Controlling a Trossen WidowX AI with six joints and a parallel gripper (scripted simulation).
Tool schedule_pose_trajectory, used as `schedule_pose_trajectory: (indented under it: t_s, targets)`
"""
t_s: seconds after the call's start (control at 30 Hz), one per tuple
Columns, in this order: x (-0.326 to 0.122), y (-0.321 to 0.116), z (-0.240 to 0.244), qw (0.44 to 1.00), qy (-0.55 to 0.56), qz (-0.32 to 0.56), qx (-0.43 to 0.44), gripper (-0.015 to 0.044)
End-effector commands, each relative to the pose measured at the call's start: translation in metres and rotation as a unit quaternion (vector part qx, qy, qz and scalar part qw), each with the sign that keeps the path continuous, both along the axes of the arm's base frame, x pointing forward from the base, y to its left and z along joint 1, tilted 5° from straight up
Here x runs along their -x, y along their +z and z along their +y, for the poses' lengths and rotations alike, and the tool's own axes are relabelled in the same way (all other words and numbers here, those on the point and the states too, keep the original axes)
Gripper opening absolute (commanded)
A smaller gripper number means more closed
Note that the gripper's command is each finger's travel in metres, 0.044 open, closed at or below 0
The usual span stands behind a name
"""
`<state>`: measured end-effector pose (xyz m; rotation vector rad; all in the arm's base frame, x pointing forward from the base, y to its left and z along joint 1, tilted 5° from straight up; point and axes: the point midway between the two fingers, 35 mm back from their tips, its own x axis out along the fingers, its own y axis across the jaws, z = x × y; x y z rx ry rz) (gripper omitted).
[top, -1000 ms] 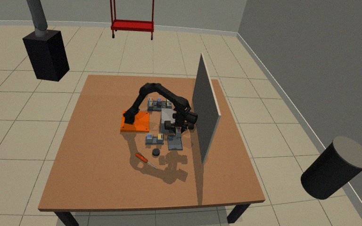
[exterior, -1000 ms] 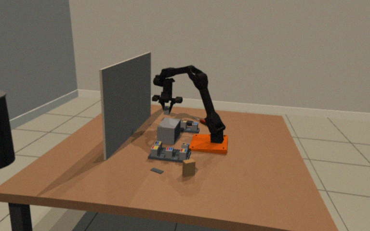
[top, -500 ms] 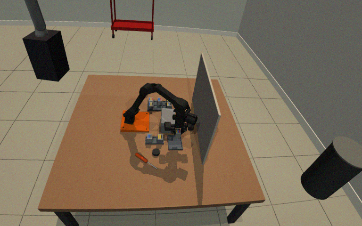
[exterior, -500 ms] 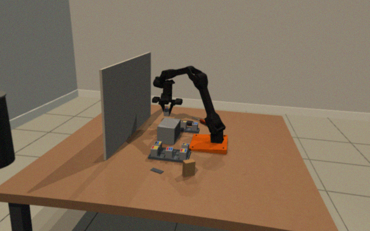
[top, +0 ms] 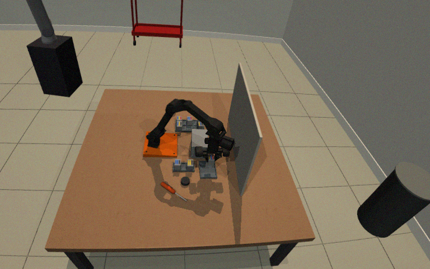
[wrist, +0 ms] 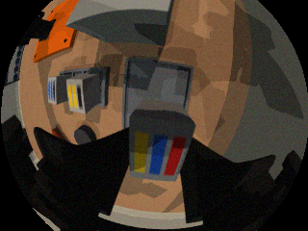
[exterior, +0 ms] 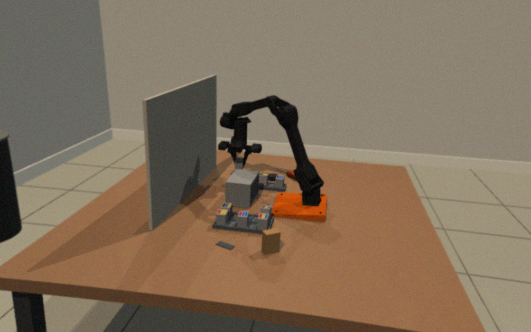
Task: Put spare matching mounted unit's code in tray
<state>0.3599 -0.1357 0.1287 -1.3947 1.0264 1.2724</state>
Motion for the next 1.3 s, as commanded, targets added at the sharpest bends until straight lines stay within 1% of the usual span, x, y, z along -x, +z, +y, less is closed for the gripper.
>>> schedule_pose_trajectory:
  t_s: [0.0, 1.27]
  targets:
    - [-0.001, -0.003, 0.000, 1.000, -0.002, -0.001, 0.001, 0.0000]
    - [-0.001, -0.030, 0.001, 1.000, -0.002, 0.000, 0.000, 0.0000]
